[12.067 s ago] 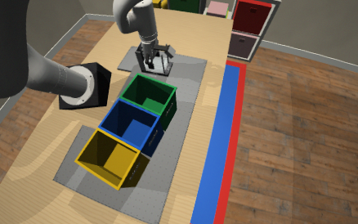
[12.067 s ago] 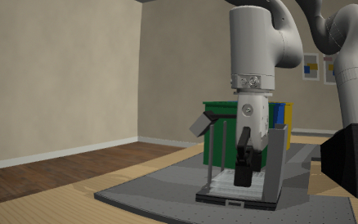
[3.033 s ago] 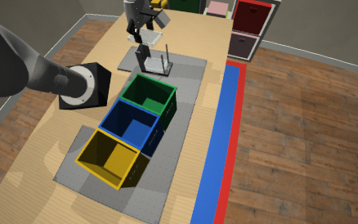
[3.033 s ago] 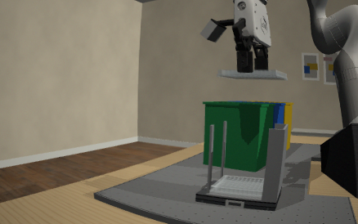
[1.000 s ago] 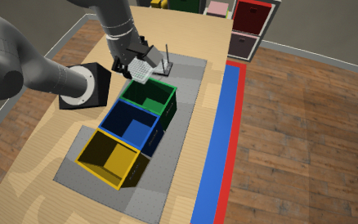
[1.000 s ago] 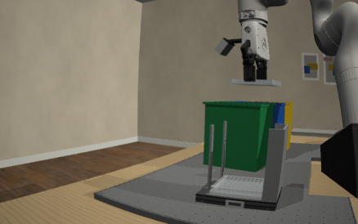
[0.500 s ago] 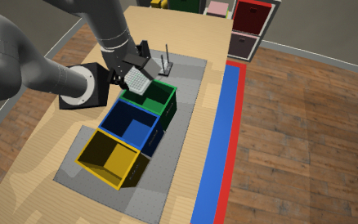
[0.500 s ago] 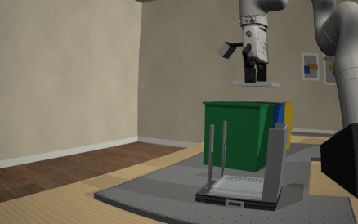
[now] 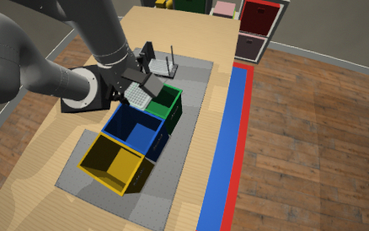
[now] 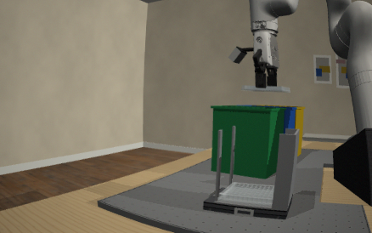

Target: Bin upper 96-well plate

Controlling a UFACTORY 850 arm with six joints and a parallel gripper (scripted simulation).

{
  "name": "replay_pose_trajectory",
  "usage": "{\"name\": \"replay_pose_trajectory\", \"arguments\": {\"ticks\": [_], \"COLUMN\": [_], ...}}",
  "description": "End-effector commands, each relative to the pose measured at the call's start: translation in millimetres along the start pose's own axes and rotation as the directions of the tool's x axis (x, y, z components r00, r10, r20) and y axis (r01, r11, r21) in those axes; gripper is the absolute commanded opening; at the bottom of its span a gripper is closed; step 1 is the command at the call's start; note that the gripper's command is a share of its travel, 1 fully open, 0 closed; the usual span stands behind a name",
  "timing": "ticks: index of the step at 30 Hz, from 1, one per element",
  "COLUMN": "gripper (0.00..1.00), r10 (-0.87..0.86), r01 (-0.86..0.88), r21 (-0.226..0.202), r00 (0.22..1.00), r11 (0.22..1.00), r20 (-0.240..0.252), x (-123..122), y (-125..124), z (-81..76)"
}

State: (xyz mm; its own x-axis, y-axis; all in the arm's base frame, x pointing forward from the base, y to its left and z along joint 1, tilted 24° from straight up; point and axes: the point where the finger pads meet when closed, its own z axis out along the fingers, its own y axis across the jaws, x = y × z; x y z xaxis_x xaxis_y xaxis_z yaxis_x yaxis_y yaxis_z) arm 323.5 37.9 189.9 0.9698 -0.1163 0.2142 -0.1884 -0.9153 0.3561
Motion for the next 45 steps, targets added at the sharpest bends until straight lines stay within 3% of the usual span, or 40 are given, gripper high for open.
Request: {"name": "replay_pose_trajectory", "arguments": {"ticks": [1, 28, 45], "gripper": [0.00, 0.00, 0.00], "r10": [-0.001, -0.001, -0.001], "r01": [0.001, 0.001, 0.001], "r21": [0.002, 0.002, 0.002], "r00": [1.000, 1.000, 1.000], "r11": [1.000, 1.000, 1.000], "r20": [0.000, 0.000, 0.000], "x": [5, 34, 35], "y": [11, 88, 89], "z": [0.1, 3.7, 3.7]}}
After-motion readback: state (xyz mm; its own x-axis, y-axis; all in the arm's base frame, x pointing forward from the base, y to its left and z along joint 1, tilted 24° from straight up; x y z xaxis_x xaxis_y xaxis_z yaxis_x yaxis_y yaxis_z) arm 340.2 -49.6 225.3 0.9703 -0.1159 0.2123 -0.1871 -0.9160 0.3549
